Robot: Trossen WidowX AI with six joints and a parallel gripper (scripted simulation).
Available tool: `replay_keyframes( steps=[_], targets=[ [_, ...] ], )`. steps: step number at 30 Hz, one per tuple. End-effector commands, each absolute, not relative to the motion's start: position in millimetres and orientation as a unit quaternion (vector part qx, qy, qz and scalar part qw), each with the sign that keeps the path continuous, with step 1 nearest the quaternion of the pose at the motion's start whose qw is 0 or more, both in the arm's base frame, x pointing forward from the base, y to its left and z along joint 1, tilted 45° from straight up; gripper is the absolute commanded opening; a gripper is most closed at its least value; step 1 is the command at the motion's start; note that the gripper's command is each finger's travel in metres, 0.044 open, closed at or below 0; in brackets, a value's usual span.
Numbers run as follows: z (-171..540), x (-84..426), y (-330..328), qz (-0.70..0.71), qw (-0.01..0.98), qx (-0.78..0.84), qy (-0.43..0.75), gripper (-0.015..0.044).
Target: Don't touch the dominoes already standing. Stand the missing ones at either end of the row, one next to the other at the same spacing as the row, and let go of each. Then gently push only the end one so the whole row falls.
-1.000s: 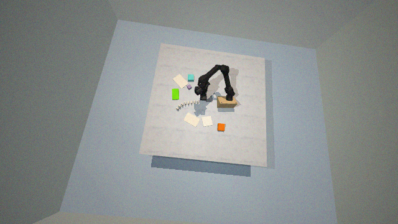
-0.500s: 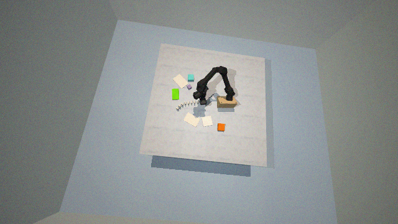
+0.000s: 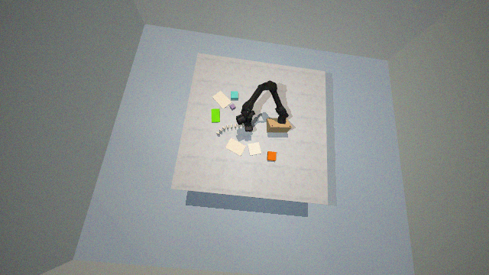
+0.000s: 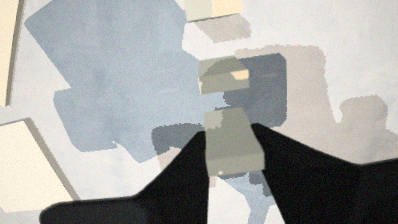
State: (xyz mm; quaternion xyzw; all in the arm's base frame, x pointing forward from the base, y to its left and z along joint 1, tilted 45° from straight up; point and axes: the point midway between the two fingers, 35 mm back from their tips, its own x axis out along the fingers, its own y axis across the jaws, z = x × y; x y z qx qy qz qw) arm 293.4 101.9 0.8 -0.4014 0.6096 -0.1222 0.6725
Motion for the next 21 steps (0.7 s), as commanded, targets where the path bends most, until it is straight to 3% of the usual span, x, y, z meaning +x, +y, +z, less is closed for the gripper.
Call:
replay_keyframes(
  steps=[1, 14, 21],
  targets=[
    [-9.8, 292.9, 87.6, -0.124, 0.668, -0.408, 0.610, 0.0107],
    [-14.2, 293.1, 82.1, -0.125, 0.668, -0.408, 0.610, 0.0107],
    [-14.2, 293.1, 82.1, -0.125, 0.668, -0.408, 0.610, 0.0291]
  ],
)
